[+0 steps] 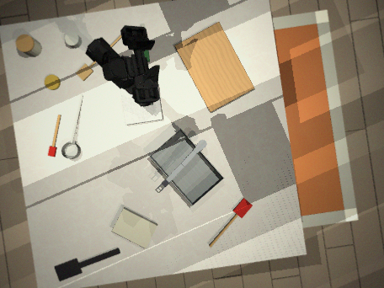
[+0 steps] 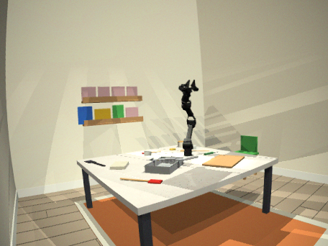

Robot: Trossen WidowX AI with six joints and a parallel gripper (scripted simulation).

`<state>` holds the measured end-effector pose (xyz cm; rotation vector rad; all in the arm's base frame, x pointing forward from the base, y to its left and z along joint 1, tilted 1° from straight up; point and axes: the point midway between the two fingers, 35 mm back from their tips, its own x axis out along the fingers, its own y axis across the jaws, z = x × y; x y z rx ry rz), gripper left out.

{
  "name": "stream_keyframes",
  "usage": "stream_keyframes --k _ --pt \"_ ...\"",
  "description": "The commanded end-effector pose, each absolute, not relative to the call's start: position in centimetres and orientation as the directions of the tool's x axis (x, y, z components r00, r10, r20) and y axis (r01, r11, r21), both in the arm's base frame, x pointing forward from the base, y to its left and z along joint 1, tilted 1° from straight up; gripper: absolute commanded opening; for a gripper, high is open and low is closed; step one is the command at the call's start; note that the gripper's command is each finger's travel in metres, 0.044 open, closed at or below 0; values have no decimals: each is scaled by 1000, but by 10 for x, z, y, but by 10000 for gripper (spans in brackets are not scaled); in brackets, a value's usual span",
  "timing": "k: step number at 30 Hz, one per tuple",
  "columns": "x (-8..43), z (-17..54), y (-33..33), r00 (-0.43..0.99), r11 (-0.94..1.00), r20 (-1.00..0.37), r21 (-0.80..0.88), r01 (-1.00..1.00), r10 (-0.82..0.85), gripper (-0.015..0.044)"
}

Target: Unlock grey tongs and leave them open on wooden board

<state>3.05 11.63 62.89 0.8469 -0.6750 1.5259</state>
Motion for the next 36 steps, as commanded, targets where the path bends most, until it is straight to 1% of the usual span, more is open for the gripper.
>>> stream_keyframes --k 1,6,11,16,21,25,29,33,36 --pt "92 603 154 147 -65 745 247 -967 651 260" --pt "154 565 183 328 34 609 442 -897 722 260" --pt "211 516 200 485 153 438 603 -783 757 260" --pt "264 459 205 617 271 240 739 -617 749 260" --pt "307 393 202 701 384 14 828 -408 713 260" --pt "332 337 191 729 468 -177 857 -217 661 260" --pt "348 278 175 715 534 -370 845 -6 593 260" --pt "353 219 154 652 580 -556 787 213 516 260" --pt "349 174 135 571 598 -687 706 380 449 260"
